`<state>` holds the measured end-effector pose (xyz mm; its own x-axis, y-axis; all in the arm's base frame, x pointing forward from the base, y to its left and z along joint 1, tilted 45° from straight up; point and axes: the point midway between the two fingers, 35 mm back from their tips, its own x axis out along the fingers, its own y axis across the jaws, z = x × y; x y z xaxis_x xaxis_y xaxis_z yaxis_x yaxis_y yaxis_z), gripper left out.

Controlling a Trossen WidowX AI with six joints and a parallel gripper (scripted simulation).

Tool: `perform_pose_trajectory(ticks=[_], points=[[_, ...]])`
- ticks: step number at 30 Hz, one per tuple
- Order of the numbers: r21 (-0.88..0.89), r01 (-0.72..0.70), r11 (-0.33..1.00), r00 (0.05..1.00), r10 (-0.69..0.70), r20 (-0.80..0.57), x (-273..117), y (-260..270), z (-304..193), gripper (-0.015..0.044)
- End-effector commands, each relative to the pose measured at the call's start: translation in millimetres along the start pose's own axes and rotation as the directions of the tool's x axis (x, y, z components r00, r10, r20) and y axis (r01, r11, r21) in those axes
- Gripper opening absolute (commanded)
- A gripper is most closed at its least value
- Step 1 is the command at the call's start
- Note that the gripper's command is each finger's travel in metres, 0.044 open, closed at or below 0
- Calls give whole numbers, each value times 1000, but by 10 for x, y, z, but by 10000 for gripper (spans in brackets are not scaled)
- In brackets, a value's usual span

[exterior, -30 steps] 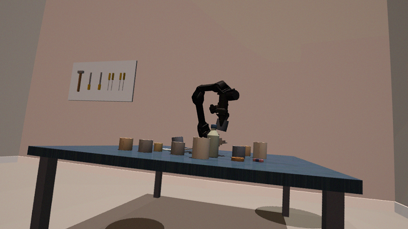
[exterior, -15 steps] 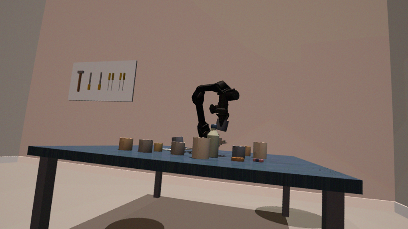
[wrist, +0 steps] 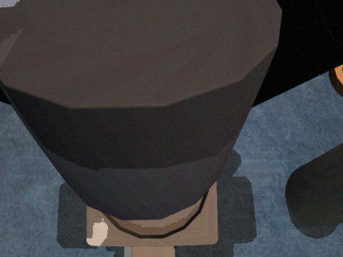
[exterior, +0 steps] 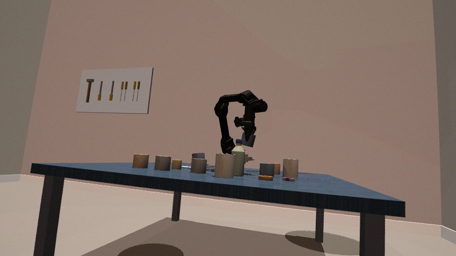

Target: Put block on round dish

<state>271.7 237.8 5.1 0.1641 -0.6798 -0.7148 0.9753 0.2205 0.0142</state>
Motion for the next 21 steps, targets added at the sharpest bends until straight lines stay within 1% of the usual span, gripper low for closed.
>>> perform_pose_trajectory(ticks=[1, 16, 21], points=[[-1, -1, 1000, 1000, 1, 0, 2, 1, -3, 0], [-1, -1, 1000, 1000, 1, -1, 10, -6, -18, 0], [0, -2, 1000, 1000, 2, -7, 227, -202, -390, 0]])
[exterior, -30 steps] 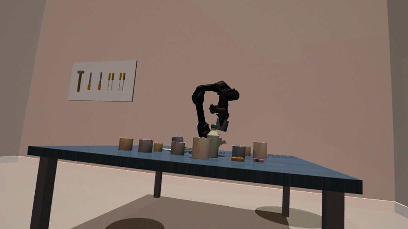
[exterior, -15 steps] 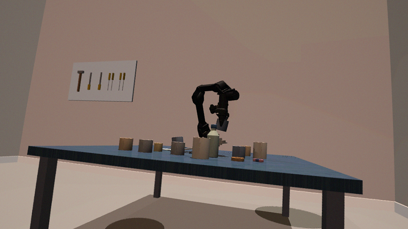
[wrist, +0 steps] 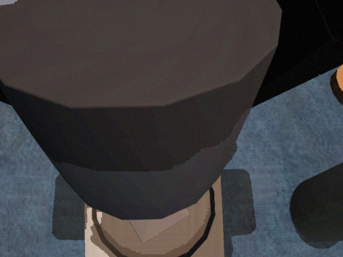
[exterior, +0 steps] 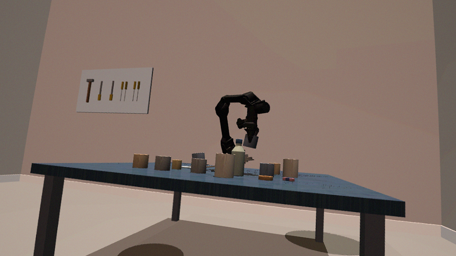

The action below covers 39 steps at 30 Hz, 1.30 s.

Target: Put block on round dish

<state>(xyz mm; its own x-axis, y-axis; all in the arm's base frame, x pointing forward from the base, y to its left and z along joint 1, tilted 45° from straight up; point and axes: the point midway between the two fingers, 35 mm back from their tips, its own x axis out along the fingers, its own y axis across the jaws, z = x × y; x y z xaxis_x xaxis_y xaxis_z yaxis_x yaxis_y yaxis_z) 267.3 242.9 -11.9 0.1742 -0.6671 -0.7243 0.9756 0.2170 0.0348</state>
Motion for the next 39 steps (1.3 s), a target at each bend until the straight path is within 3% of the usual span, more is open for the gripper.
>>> perform_pose_trajectory(ticks=[1, 12, 25, 39], points=[[-16, 10, 1000, 1000, -10, 6, 202, -226, -302, 0], [-13, 10, 1000, 1000, -10, 0, 808, -849, -944, 0], [-12, 9, 1000, 1000, -9, 1, 1204, -862, -948, 0], [-12, 9, 1000, 1000, -9, 1, 1351, -861, -947, 0]])
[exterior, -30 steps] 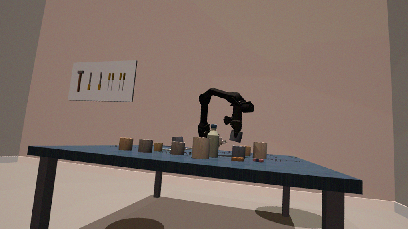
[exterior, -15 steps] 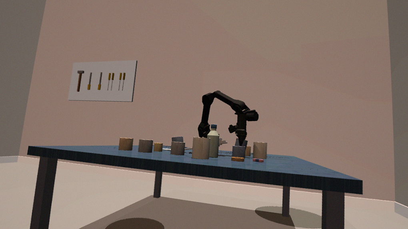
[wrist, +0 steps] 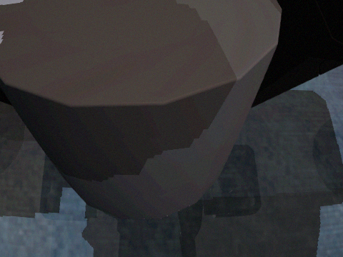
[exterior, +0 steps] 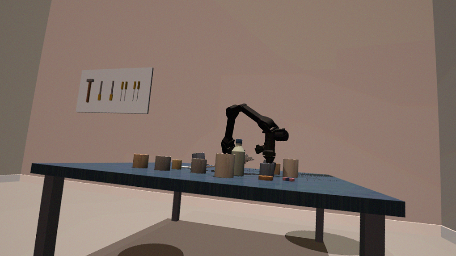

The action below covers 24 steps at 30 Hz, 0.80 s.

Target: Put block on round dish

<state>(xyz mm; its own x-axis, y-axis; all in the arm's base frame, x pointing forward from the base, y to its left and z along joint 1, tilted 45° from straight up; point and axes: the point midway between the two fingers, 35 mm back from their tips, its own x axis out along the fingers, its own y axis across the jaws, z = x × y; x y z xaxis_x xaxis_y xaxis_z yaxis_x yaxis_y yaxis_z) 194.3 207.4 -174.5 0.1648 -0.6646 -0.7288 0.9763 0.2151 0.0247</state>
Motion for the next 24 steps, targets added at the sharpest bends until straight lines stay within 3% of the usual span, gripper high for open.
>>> perform_pose_trajectory(ticks=[1, 4, 19, 21, 24], points=[[-6, 0, 1000, 1000, 0, 8, 81, -15, 18, 0], [-6, 0, 1000, 1000, 0, 8, 131, -15, 20, 0], [-3, 2, 1000, 1000, -2, 3, 63, -9, 5, 394], [-5, 1, 1000, 1000, -1, 2, -56, -4, 1, 440], [-7, 1, 1000, 1000, -1, 5, -439, -16, 8, 440]])
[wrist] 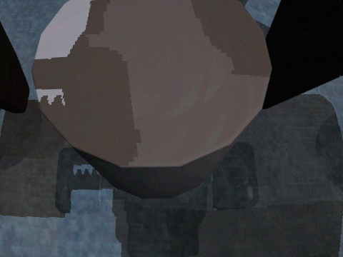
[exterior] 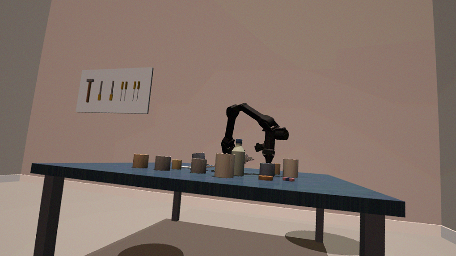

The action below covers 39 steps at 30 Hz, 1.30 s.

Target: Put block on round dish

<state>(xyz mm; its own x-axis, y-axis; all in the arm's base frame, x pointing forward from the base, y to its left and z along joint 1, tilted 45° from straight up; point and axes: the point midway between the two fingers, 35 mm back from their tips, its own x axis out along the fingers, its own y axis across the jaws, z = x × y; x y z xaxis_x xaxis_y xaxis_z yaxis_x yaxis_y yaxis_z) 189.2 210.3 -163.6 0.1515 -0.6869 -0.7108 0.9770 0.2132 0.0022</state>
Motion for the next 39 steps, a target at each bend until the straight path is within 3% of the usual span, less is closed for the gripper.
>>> perform_pose_trajectory(ticks=[1, 5, 12, 22, 39], points=[[7, -16, 1000, 1000, 16, -20, -363, 16, -27, 440], [7, -16, 1000, 1000, 16, -20, -363, 16, -27, 440], [-175, -22, 984, 1000, 18, -23, -588, 377, 369, 260], [-464, -21, 885, 1000, 18, -12, -873, 877, 1214, 260], [-469, -21, 883, 1000, 18, -11, -703, 889, 1230, 260]])
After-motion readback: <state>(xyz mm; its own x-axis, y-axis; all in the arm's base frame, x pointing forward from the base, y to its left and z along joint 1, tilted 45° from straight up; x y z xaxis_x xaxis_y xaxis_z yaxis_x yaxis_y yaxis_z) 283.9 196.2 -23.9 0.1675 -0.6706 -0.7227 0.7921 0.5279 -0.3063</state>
